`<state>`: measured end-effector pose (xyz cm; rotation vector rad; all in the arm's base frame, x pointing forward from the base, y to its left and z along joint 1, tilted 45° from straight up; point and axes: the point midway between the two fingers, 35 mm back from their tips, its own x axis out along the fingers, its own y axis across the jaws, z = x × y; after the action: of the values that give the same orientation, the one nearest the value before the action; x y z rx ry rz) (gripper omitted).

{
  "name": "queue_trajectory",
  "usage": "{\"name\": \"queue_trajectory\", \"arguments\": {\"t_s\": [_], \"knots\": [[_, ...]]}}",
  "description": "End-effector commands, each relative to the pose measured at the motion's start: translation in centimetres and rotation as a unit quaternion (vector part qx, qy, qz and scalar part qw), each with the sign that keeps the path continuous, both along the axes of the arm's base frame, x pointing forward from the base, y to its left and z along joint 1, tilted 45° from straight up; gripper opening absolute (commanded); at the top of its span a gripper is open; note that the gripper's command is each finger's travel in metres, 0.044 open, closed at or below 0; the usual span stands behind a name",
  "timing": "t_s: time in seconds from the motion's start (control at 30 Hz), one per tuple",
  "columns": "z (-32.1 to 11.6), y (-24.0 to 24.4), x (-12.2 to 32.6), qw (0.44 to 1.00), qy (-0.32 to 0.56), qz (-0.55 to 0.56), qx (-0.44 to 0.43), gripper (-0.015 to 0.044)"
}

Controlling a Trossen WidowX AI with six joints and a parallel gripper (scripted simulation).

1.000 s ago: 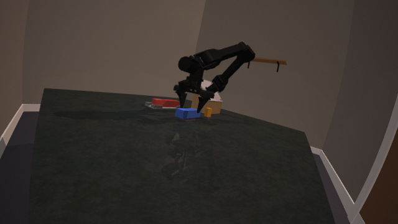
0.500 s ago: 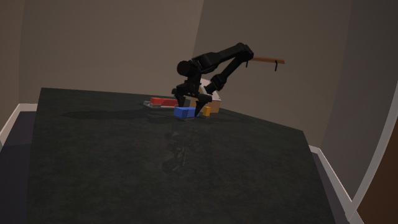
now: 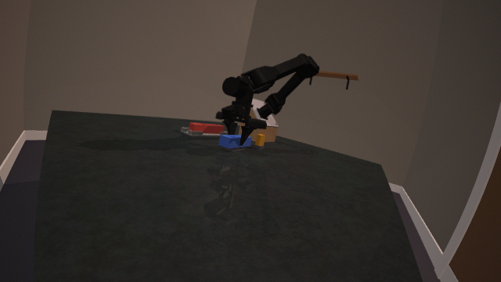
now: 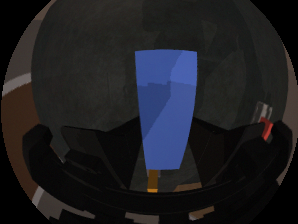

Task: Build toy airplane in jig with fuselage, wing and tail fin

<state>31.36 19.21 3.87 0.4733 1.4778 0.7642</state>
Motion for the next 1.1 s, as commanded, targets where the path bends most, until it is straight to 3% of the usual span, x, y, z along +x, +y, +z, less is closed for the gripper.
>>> {"name": "queue_trajectory", "arguments": {"t_s": [0.0,0.1,1.07], "knots": [[0.0,0.0,0.0,1.000,0.001,-0.001,-0.001,0.0078],[0.2,-0.4,0.1,1.000,0.000,0.001,-0.001,0.0000],[6.1,-6.5,1.2,1.000,-0.001,0.001,-0.006,0.0000]]}}
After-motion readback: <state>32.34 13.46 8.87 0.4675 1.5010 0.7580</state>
